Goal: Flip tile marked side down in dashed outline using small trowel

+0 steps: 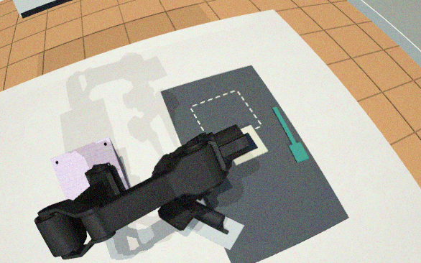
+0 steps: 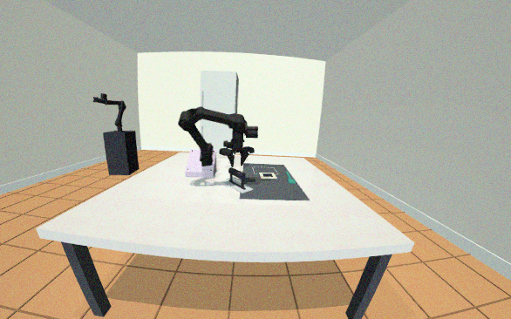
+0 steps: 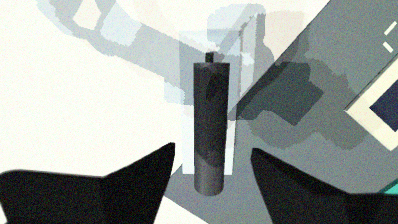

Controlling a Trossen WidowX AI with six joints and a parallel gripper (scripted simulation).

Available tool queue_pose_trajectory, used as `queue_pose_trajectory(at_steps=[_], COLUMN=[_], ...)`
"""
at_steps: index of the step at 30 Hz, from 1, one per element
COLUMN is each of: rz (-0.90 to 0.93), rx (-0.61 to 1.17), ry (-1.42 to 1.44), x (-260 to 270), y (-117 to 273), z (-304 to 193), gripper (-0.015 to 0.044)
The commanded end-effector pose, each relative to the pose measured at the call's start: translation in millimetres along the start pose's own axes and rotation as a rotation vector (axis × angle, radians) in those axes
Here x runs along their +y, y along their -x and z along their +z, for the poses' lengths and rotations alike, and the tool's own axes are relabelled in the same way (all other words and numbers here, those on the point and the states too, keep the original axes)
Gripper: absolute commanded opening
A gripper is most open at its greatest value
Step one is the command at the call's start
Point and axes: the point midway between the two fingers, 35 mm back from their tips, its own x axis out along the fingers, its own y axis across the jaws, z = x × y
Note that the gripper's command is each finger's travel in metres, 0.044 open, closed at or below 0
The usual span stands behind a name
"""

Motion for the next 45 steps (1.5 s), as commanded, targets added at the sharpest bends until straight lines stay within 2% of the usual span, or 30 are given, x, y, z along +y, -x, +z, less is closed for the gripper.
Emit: queue_pose_trajectory(at_steps=[1, 35, 39, 45], rz=[0.004, 0.005, 0.005, 0.005], rx=[0.001, 0.003, 0.003, 0.003], ry=[0.063, 0.063, 0.063, 0.063], x=[0.5, 0.9, 0.9, 0.9], y=[-0.3, -45.9, -45.9, -45.9], z=[0.1, 0.0, 0.0, 0.0], gripper=[0.0270, 0.0270, 0.0165, 0.0130])
